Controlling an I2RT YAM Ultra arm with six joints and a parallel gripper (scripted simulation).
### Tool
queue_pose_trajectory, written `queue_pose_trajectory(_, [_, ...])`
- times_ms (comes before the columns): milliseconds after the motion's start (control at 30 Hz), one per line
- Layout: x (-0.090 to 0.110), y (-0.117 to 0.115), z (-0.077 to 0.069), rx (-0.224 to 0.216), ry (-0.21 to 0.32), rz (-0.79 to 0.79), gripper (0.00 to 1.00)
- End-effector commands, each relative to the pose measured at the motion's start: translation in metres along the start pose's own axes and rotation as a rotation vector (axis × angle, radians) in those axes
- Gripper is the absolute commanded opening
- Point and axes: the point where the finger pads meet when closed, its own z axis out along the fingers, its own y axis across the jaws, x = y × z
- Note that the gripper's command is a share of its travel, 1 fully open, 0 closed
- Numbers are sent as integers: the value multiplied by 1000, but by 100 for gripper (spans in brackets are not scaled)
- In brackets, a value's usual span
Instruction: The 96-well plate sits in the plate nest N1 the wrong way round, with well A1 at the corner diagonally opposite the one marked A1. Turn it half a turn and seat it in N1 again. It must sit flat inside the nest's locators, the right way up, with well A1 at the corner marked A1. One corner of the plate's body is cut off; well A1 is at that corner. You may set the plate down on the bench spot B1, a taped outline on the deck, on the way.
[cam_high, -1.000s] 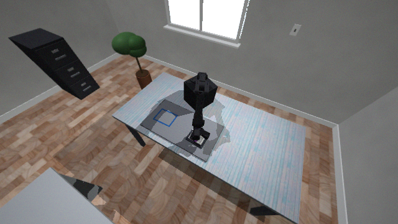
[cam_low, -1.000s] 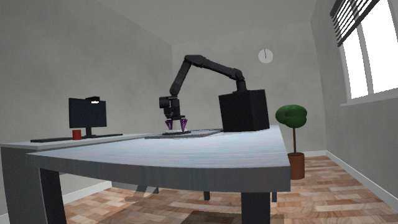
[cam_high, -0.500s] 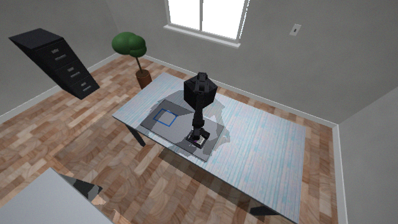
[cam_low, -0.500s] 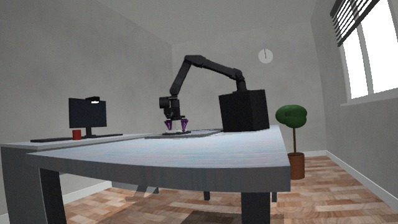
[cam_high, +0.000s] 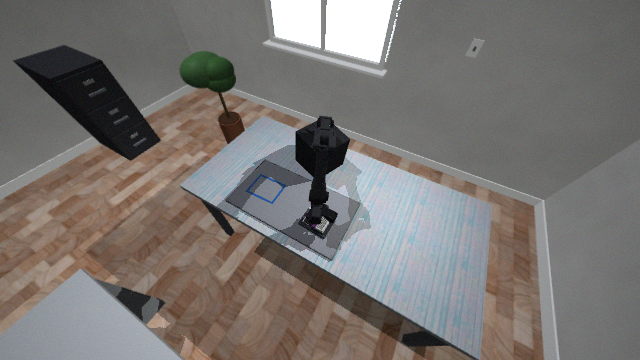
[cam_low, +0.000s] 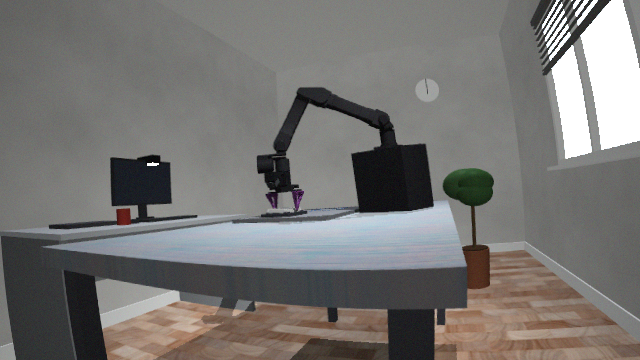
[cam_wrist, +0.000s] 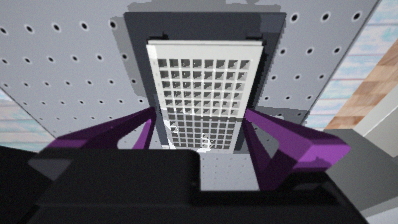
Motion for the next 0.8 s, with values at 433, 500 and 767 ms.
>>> queue_pose_trajectory(433, [-6,-9,-54,25,-14,-1,100])
queue_pose_trajectory(500, [-6,-9,-60,25,-14,-1,100])
queue_pose_trajectory(767, [-6,-8,-76,25,-14,-1,100])
